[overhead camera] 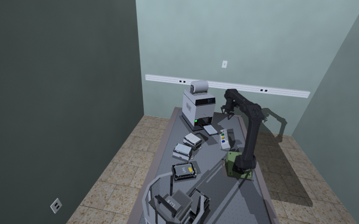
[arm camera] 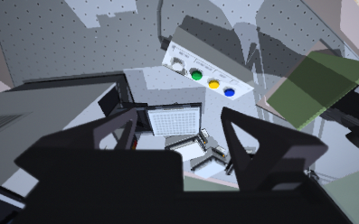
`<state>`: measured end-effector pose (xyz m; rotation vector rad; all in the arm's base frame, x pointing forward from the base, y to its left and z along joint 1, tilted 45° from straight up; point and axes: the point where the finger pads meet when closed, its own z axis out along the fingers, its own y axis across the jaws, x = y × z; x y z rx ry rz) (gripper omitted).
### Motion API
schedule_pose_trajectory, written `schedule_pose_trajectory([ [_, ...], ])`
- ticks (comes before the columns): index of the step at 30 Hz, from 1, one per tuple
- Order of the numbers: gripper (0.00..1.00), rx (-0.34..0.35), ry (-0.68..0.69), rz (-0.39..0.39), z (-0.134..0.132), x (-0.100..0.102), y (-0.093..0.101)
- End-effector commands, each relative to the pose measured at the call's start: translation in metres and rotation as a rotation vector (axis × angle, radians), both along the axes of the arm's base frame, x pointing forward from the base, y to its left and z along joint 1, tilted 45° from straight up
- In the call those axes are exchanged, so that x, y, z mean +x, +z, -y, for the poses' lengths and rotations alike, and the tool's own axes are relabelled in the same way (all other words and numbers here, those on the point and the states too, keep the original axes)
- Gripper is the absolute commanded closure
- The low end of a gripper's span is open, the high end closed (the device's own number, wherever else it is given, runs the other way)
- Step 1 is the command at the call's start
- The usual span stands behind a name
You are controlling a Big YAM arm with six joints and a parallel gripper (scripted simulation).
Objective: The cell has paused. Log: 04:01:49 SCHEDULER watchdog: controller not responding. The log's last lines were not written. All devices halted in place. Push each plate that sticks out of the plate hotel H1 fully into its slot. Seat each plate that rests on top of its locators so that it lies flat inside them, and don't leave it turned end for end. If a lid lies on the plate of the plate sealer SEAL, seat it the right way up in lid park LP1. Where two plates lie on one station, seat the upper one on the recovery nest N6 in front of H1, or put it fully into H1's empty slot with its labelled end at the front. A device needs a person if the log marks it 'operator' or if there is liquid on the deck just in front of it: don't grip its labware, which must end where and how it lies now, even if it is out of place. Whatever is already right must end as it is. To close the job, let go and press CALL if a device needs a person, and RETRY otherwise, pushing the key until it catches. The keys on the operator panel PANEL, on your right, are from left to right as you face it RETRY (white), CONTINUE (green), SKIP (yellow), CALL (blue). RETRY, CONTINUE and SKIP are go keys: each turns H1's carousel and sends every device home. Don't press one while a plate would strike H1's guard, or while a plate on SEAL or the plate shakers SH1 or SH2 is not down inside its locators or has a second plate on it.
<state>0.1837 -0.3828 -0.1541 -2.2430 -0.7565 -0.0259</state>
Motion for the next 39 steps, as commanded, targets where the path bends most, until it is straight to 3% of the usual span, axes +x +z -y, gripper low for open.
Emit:
schedule_pose_trajectory([
  [1, 0.0, -0.064, -0.089, -0.072, 0.0215, 0.0128, -0.0052],
  [18, 0.0, -0.132, -0.336, -0.295, 0.0214, 0.0128, -0.0052],
  [39, 0.0, -0.132, -0.336, -0.295, 0.0214, 0.0128, -0.0052],
])
